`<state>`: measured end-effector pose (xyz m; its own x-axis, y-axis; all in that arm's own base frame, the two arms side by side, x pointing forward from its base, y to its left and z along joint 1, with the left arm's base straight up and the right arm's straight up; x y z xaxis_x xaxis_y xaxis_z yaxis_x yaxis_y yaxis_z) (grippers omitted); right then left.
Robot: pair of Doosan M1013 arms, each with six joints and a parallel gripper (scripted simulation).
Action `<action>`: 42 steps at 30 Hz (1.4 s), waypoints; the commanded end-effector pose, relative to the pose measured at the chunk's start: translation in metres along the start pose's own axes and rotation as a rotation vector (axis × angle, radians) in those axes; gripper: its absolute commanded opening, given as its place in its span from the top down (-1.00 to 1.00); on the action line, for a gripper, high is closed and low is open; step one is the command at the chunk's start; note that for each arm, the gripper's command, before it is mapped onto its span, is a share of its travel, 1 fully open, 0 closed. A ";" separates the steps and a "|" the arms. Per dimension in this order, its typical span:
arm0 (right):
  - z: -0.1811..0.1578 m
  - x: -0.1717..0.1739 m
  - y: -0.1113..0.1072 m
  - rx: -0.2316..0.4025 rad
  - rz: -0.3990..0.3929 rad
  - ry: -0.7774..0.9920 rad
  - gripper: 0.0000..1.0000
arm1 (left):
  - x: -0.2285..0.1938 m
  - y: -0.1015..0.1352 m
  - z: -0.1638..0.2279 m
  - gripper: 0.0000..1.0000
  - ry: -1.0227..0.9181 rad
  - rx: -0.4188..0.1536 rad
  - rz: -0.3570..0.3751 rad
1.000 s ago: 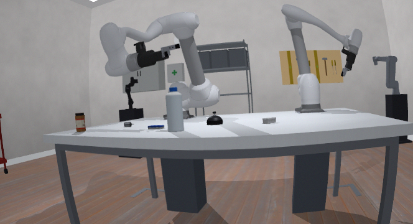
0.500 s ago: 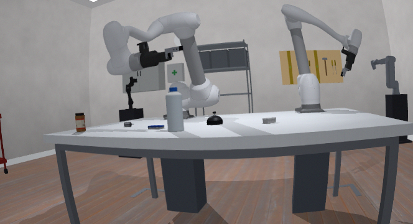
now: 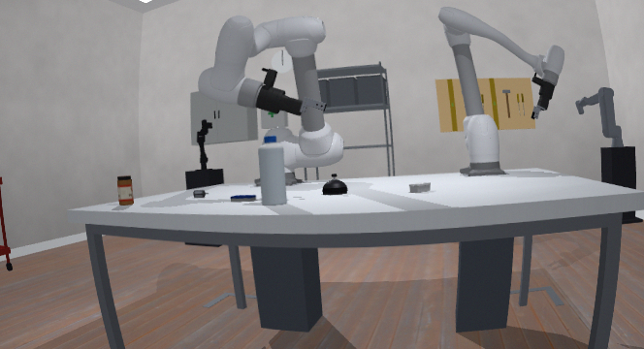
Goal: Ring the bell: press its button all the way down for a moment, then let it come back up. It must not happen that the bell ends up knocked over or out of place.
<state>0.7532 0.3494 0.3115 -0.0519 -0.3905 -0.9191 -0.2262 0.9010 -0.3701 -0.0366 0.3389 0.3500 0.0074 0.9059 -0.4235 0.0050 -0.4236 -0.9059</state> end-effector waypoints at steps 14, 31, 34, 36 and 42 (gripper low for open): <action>-0.084 0.033 0.096 -0.227 -0.536 -0.389 -1.00 | 0.000 -0.001 0.000 -1.00 0.000 0.001 -0.001; -0.136 0.047 0.126 -0.488 -1.003 -0.908 -1.00 | 0.000 -0.001 0.000 -1.00 0.000 0.001 -0.001; -0.141 0.044 0.128 -0.539 -1.081 -1.016 -1.00 | 0.000 -0.001 0.000 -1.00 0.000 0.001 -0.001; -0.143 0.042 0.129 -0.563 -1.116 -1.064 -1.00 | 0.000 -0.001 0.000 -1.00 0.000 0.001 -0.001; -0.144 0.042 0.129 -0.569 -1.125 -1.078 -1.00 | 0.000 -0.001 0.000 -1.00 0.000 0.001 -0.001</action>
<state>0.5819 0.4222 0.2437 0.9719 -0.2354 0.0003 0.0005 0.0009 -1.0000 -0.0366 0.3389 0.3500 0.0074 0.9059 -0.4235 0.0050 -0.4236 -0.9059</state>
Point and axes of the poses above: on each arm, the point where the finger pads meet when closed, its own y axis out along the fingers, its own z axis across the jaws, x = y × z, the point moved 9 cm from there along -y, back along the fingers, and after that the axes turned 4 degrees about y, right-handed, at the moved point
